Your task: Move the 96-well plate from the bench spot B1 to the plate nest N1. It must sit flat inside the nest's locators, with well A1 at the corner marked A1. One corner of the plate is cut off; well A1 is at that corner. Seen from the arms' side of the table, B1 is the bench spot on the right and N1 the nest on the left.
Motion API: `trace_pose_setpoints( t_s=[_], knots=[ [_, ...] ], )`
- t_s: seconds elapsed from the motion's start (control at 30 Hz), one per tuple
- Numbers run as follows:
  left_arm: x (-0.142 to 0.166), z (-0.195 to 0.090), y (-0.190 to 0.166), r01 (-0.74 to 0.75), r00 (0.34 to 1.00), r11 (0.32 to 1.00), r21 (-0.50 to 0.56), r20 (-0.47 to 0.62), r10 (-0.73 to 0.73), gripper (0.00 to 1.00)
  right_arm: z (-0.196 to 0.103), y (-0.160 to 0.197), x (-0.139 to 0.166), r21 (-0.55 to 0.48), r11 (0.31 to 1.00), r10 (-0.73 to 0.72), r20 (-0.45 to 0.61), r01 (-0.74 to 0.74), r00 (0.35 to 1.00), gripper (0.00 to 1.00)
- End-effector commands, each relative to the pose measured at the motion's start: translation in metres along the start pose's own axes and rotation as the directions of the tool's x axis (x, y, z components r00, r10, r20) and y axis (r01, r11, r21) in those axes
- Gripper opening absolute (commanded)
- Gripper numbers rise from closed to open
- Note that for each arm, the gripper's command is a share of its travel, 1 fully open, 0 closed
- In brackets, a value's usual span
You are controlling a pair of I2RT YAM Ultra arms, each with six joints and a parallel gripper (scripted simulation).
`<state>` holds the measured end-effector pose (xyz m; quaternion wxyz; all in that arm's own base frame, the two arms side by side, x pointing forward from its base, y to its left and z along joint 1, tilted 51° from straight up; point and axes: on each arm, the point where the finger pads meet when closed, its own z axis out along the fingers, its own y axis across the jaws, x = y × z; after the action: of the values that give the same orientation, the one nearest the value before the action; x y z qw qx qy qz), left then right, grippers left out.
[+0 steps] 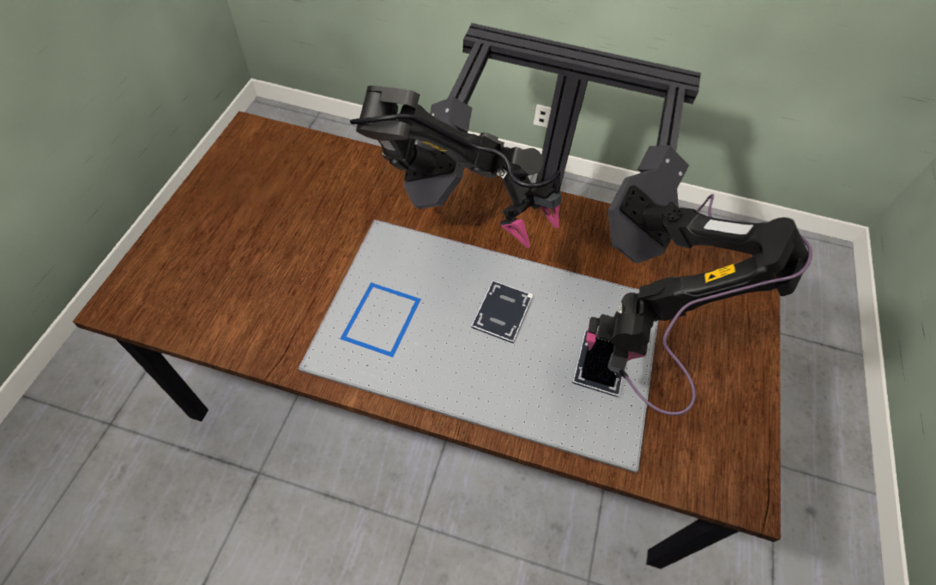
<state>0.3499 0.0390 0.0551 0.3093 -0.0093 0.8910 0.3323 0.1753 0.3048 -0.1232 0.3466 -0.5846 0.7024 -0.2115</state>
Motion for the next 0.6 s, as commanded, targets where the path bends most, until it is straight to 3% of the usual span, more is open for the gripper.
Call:
trace_pose_setpoints(
  t_s=[0.0,0.3,0.57],
  knots=[
    [0.021,-0.012,0.002,-0.019,0.995,1.0,-0.023,-0.102,0.017,1.0,-0.007,-0.003,-0.028,0.001,0.999,0.043,0.062,-0.043,0.997,1.0],
    [0.025,-0.008,-0.001,-0.042,0.994,0.999,-0.015,-0.106,0.04,1.0,-0.007,-0.003,-0.028,0.001,0.999,0.043,0.062,-0.043,0.997,1.0],
    [0.004,-0.013,-0.007,-0.2,0.974,0.976,0.085,0.126,0.188,1.0,-0.007,-0.003,-0.028,0.001,0.999,0.043,0.062,-0.043,0.997,1.0]
  ],
)
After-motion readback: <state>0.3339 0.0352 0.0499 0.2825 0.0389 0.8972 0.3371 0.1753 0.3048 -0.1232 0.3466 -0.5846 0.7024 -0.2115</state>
